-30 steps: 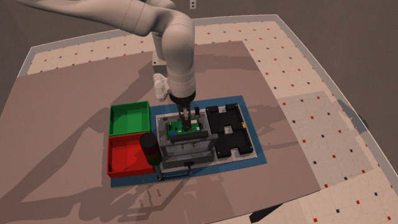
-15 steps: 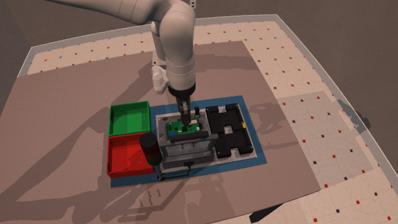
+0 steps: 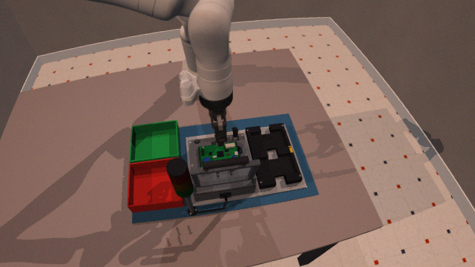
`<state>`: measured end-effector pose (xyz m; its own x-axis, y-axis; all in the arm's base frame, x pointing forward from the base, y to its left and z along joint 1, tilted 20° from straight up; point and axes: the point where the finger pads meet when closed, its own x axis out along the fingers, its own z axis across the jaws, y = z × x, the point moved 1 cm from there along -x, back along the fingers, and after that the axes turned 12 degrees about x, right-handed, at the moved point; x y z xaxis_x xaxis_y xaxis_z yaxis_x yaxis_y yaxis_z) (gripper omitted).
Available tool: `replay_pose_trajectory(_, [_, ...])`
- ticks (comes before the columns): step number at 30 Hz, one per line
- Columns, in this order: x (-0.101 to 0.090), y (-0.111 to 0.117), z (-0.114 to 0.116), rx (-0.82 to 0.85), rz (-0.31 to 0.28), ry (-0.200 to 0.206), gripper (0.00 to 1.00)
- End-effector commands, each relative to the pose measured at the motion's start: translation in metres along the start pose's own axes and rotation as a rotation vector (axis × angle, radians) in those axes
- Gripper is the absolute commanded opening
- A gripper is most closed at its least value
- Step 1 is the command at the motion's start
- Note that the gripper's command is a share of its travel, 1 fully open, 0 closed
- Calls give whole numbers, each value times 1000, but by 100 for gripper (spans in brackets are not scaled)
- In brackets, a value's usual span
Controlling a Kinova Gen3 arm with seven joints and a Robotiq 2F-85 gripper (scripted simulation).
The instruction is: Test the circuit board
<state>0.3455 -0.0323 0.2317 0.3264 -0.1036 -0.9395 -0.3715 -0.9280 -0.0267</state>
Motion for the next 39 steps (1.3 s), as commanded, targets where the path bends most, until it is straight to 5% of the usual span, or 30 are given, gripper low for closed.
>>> replay_pose_trajectory(1, [-3,1,-1,5,1,3,100])
replay_pose_trajectory(20, [-21,1,-1,5,1,3,100])
replay_pose_trajectory(39, [-60,1,-1,5,1,3,100])
